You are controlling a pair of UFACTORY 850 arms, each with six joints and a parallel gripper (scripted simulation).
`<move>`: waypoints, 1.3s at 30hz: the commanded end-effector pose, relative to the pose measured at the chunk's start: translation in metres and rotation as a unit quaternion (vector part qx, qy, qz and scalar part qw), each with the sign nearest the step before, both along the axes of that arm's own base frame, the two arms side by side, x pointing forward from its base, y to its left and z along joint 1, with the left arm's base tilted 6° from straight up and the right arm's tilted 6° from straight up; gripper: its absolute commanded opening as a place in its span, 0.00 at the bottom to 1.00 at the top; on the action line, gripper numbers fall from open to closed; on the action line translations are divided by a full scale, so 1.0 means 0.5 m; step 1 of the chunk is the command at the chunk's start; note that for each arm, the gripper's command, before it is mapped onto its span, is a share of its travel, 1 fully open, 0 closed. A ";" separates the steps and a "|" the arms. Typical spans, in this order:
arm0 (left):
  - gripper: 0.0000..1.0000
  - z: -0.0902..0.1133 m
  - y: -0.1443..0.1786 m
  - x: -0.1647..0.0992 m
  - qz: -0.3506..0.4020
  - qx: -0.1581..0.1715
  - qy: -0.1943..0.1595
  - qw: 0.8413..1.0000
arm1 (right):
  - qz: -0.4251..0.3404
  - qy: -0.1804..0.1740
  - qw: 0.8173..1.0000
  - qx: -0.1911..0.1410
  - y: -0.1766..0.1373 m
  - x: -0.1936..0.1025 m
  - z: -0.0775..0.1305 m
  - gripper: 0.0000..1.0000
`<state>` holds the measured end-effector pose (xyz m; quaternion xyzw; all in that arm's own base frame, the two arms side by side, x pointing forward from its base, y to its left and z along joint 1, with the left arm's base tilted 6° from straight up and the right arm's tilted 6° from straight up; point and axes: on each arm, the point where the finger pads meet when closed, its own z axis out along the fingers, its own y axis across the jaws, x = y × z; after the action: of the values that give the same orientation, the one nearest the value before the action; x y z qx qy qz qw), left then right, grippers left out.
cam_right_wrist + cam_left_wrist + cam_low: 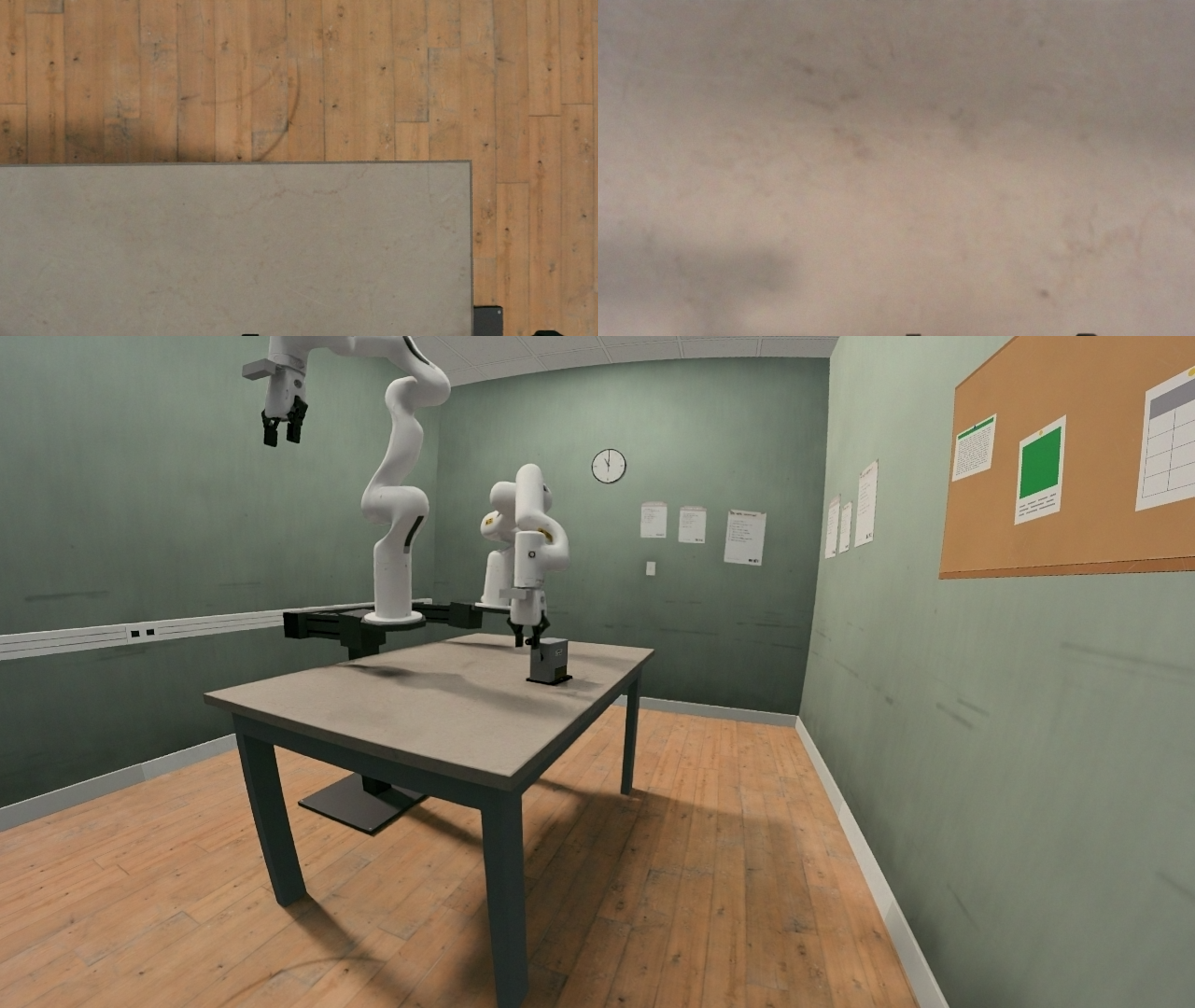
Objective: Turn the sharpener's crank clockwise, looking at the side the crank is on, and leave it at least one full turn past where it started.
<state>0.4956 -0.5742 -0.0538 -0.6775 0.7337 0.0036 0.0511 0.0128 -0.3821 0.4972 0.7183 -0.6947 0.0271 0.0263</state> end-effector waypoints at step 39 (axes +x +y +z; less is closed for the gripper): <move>0.55 0.015 -0.003 0.000 0.000 -0.001 -0.001 1.000 | 0.000 0.000 1.000 -0.001 -0.001 0.000 0.002 1.00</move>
<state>0.4953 -0.5743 -0.0510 -0.6775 0.7337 0.0038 0.0511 0.0128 -0.3821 0.4972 0.7183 -0.6947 0.0271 0.0263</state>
